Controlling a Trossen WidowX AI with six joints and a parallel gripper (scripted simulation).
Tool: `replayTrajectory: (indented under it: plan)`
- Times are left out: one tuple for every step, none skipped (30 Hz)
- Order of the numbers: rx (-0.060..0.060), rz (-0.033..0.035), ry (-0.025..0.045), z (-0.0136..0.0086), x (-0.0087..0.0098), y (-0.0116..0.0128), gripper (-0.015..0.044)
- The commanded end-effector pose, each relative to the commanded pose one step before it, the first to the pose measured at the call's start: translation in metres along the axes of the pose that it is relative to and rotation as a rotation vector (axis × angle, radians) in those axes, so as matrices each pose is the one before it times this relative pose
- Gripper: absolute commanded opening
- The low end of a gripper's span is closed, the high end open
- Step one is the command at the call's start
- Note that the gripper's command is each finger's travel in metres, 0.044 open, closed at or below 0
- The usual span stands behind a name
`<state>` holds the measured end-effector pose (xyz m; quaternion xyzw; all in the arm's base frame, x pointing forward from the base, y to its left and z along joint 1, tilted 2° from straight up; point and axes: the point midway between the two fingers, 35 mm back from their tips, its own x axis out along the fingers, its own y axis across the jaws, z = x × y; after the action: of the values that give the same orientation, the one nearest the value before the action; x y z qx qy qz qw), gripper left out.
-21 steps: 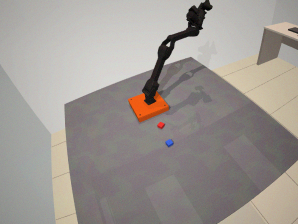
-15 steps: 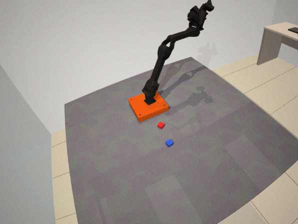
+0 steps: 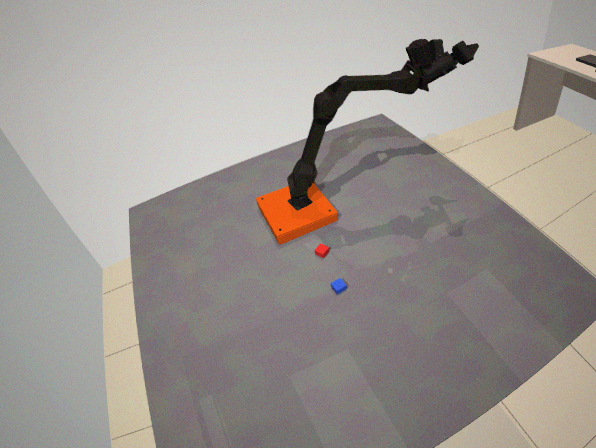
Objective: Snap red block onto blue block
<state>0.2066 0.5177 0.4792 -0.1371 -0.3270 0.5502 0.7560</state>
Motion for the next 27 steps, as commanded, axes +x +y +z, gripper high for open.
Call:
replayTrajectory:
  plan:
    - [-0.012,-0.02787,0.19981,-0.06065,-0.0287,-0.0361,0.044]
    - [0.0001,-0.00624,0.0467,-0.01523,-0.00529,-0.00803,0.044]
    - [0.0009,-0.00642,0.04693,-0.01542,-0.00527,-0.00798,0.044]
    - [0.0018,-0.00656,0.04715,-0.0156,-0.00525,-0.00791,0.044]
    - [0.0026,-0.00663,0.04703,-0.01568,-0.00519,-0.00779,0.044]
    - [0.0034,-0.00663,0.04662,-0.01566,-0.00508,-0.00761,0.044]
    - [0.0042,-0.00661,0.04634,-0.01569,-0.00499,-0.00745,0.044]
    - [0.0051,-0.00658,0.04618,-0.01575,-0.00491,-0.0073,0.044]
    - [0.0059,-0.00652,0.04601,-0.01582,-0.00482,-0.00715,0.044]
    - [0.0067,-0.00646,0.04601,-0.01593,-0.00474,-0.00702,0.044]
    - [0.0082,-0.00597,0.04623,-0.01608,-0.00465,-0.00672,0.044]
    - [0.0091,-0.00585,0.04608,-0.01614,-0.00454,-0.00656,0.044]
    - [0.0099,-0.00569,0.04589,-0.0162,-0.00443,-0.0064,0.044]
    - [0.0107,-0.0055,0.04569,-0.01625,-0.00431,-0.00623,0.044]
    - [0.0115,-0.00527,0.04547,-0.01629,-0.00419,-0.00606,0.044]
    - [0.0123,-0.00501,0.04524,-0.01633,-0.00406,-0.00588,0.044]
    - [0.0131,-0.00472,0.045,-0.01636,-0.00392,-0.00569,0.044]
    - [0.0139,-0.0044,0.04475,-0.01639,-0.00378,-0.0055,0.044]
    - [0.0147,-0.00405,0.04448,-0.0164,-0.00363,-0.0053,0.044]
    - [0.0155,-0.00367,0.04419,-0.01641,-0.00348,-0.0051,0.044]
    - [0.0166,-0.00347,0.04527,-0.01695,-0.00353,-0.00508,0.044]
    - [0.0175,-0.003,0.04521,-0.01705,-0.00338,-0.00487,0.044]
    - [0.0183,-0.00248,0.04486,-0.01704,-0.00319,-0.00463,0.044]
    - [0.019,-0.00193,0.0445,-0.01702,-0.003,-0.00439,0.044]
    - [0.0198,-0.00135,0.04413,-0.01699,-0.00281,-0.00414,0.044]
    - [0.0205,-0.00074,0.04374,-0.01695,-0.00261,-0.00389,0.044]
    - [0.0211,-0.0001,0.04333,-0.0169,-0.00241,-0.00364,0.044]
